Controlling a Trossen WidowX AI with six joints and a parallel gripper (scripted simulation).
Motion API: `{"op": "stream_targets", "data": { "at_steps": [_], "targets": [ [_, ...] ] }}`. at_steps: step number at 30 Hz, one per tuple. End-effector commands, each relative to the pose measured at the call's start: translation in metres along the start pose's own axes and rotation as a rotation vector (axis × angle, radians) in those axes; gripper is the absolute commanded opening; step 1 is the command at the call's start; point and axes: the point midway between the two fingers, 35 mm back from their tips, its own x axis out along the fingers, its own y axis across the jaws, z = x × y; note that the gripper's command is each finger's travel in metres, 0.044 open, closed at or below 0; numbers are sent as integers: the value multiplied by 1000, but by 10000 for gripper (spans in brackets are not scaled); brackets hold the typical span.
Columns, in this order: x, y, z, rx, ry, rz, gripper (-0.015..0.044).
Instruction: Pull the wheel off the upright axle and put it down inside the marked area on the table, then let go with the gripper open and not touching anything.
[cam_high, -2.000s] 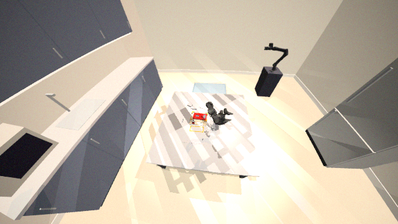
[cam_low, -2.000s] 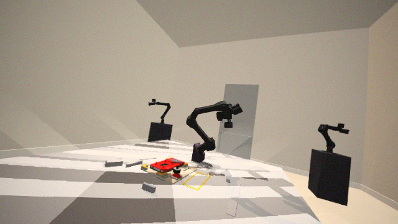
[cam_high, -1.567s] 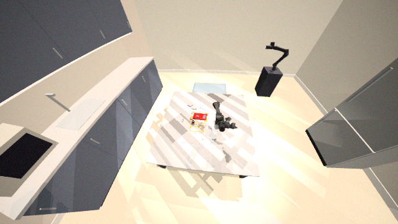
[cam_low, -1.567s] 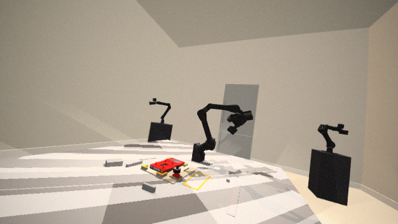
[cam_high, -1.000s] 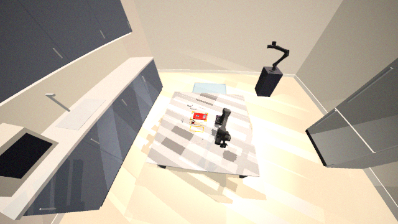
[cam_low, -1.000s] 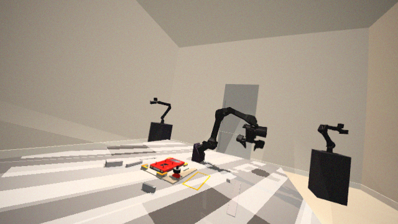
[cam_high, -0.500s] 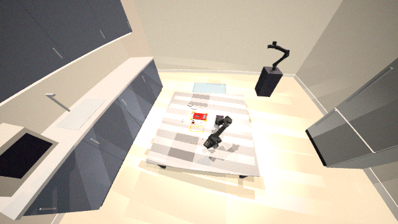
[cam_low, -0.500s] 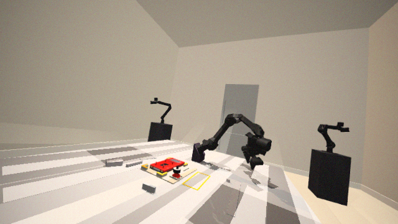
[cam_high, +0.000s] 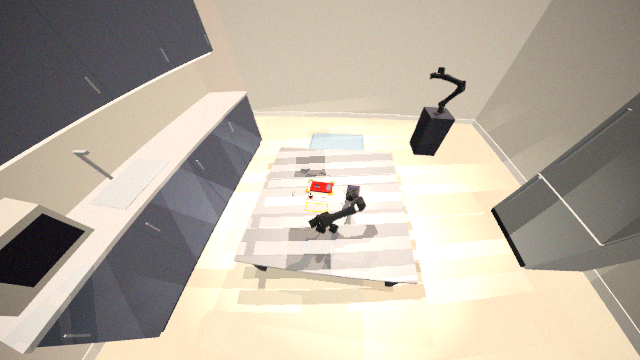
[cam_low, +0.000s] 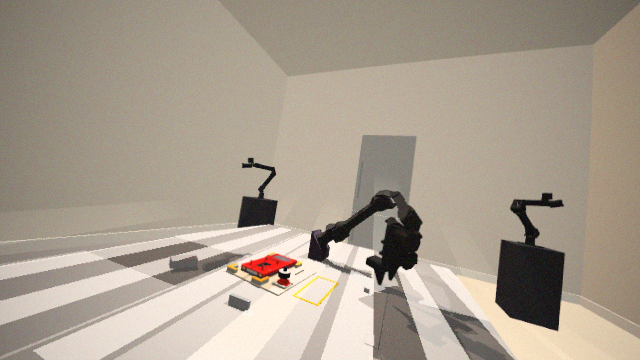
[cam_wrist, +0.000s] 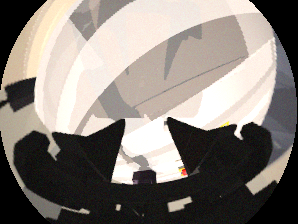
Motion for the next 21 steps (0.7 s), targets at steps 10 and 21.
{"op": "stream_targets", "data": {
  "at_steps": [10,21],
  "targets": [
    [-25,-150,-55,1164,-27,-102,300],
    [-69,-267,-175,2522,-156,61,300]
  ]
}}
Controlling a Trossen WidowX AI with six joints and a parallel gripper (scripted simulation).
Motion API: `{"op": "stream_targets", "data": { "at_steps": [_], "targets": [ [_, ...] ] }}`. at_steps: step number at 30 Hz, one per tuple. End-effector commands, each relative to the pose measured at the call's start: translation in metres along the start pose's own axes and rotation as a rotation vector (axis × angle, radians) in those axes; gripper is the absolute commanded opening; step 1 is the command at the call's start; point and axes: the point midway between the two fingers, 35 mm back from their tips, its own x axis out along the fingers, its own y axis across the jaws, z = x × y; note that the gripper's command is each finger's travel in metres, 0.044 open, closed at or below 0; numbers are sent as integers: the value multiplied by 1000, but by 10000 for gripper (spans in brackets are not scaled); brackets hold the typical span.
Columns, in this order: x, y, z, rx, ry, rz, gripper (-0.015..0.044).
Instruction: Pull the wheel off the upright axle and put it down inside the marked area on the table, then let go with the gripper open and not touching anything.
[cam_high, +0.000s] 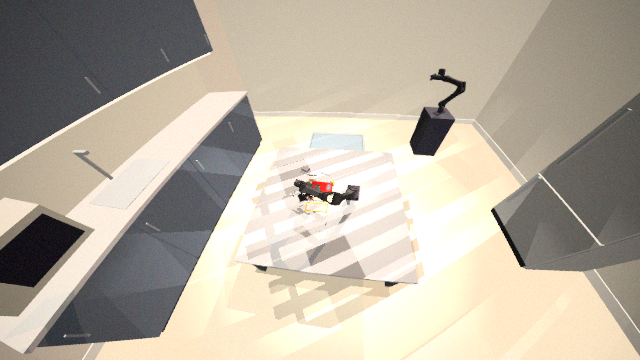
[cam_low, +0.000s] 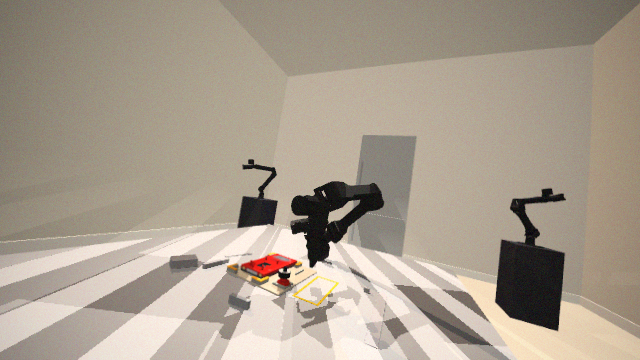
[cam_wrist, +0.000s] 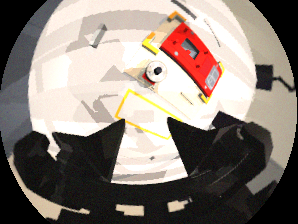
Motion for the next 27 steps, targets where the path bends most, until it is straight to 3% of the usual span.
{"op": "stream_targets", "data": {
  "at_steps": [1,17,27],
  "targets": [
    [-16,-25,57,496,39,52,300],
    [-16,-31,75,557,46,58,300],
    [40,-25,75,557,45,59,300]
  ]
}}
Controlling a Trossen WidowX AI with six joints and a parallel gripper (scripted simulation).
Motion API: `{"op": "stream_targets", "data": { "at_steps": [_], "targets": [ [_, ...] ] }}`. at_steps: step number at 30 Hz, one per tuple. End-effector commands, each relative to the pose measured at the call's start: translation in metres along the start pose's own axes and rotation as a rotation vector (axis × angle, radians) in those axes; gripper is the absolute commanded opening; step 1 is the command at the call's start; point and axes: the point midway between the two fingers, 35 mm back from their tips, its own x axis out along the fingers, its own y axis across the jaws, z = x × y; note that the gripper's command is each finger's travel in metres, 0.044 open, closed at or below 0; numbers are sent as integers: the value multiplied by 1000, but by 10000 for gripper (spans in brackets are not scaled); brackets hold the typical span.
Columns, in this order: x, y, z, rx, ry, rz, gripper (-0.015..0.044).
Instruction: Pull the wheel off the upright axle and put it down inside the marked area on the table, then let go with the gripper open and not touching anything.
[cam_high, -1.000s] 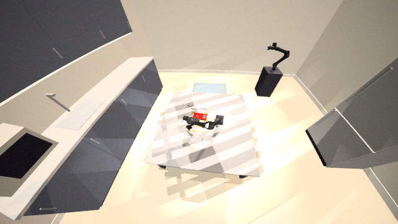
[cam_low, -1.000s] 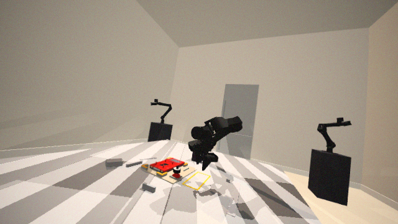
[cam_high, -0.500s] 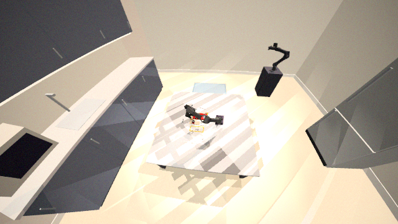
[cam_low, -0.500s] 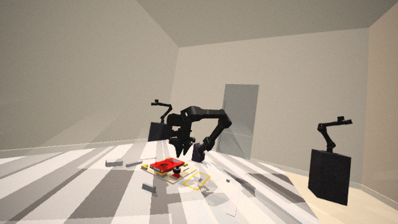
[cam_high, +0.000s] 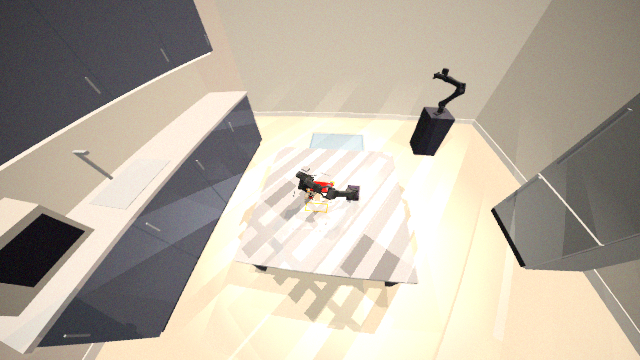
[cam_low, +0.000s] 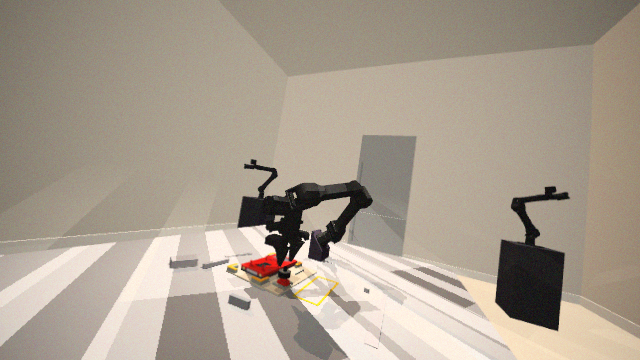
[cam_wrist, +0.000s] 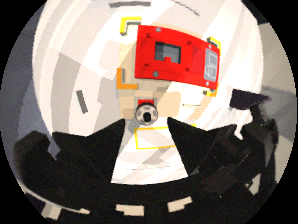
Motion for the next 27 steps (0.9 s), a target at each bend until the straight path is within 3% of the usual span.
{"op": "stream_targets", "data": {
  "at_steps": [1,6,9,18,24,27],
  "targets": [
    [24,-2,-2,6,7,-3,300],
    [34,-2,-3,6,9,-3,300],
    [32,-2,-4,-4,6,-13,221],
    [32,-2,-4,-4,6,-13,161],
    [31,-2,-4,-4,6,-12,4],
    [30,-2,-4,-4,6,-12,0]
  ]
}}
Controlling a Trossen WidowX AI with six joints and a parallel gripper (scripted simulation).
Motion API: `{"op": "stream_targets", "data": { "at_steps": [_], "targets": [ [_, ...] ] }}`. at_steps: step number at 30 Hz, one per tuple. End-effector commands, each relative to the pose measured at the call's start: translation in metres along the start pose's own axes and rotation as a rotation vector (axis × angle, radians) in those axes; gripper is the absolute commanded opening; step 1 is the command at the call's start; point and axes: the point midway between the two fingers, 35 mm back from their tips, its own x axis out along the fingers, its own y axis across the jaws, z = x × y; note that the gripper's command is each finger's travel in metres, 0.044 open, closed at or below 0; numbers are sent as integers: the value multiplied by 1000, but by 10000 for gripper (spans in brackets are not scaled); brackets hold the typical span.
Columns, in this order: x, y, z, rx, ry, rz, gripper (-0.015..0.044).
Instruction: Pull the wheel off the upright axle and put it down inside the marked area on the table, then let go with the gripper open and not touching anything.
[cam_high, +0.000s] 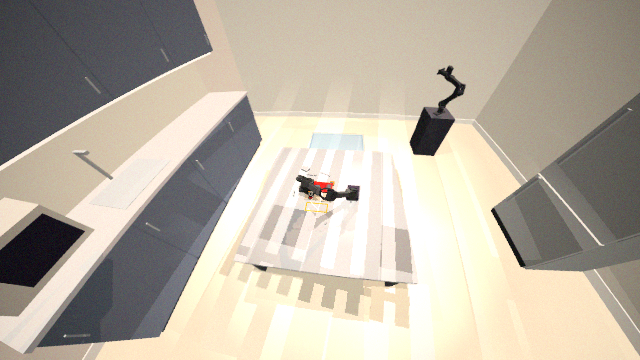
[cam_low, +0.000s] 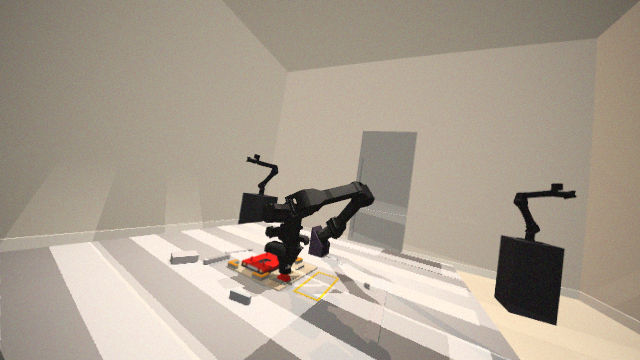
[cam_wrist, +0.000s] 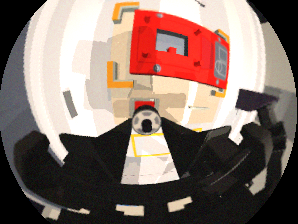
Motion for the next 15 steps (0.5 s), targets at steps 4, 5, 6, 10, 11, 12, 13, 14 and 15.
{"op": "stream_targets", "data": {
  "at_steps": [4,5,6,10,11,12,13,14,15],
  "targets": [
    [-3,1,0,-5,-1,1,0],
    [-3,1,0,-5,-1,2,0],
    [-4,1,0,-5,-1,2,0],
    [-5,1,0,-4,-1,2,0],
    [-5,1,0,-4,-1,2,0],
    [-6,1,0,-4,-1,2,0],
    [-6,1,0,-4,-1,2,0],
    [-6,1,0,-4,-1,2,0],
    [-7,1,0,-4,-1,2,0]
  ]
}}
